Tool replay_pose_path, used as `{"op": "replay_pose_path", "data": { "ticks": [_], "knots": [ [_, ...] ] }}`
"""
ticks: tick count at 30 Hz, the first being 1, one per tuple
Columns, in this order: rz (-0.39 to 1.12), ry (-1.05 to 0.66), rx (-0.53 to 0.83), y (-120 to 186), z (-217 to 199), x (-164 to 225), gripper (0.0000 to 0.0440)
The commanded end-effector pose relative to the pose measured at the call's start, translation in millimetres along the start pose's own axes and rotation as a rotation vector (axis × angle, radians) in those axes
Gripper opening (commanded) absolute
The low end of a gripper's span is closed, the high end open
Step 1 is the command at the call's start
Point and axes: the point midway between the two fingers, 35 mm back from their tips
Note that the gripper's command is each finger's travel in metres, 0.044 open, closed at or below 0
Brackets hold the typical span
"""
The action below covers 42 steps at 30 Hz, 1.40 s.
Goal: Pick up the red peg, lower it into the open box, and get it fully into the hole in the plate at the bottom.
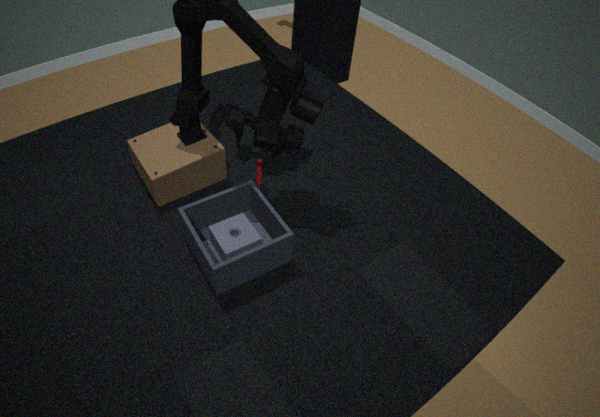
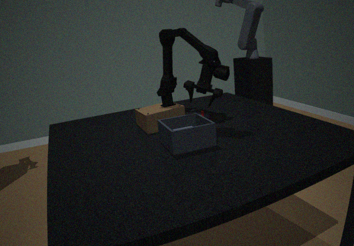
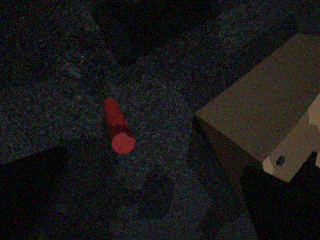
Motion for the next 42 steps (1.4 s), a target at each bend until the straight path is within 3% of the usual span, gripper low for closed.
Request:
{"op": "replay_pose_path", "data": {
  "ticks": [1, 13, 17, 33, 36, 42],
  "knots": [
    [0.0, -0.008, -0.007, -9.9, 5.0, 1.0, 0.044],
    [-0.026, -0.022, -0.043, -50.4, 21.2, -1.2, 0.0439],
    [-0.031, -0.019, -0.049, -60.4, 23.6, -2.1, 0.042],
    [-0.002, -0.018, 0.026, -99.9, 17.7, 2.4, 0.0022],
    [-0.031, -0.012, 0.019, -93.3, 20.2, -3.6, 0.0],
    [-0.066, -0.019, -0.004, -73.5, 24.2, -13.8, 0.0]
  ]
}}
Point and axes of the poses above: the point midway between the two fingers, 35 mm back from their tips, its own y axis back along the fingers, its own z axis across the jaws, x = y × z, and after that the axes turned 2 degrees about y, right-handed
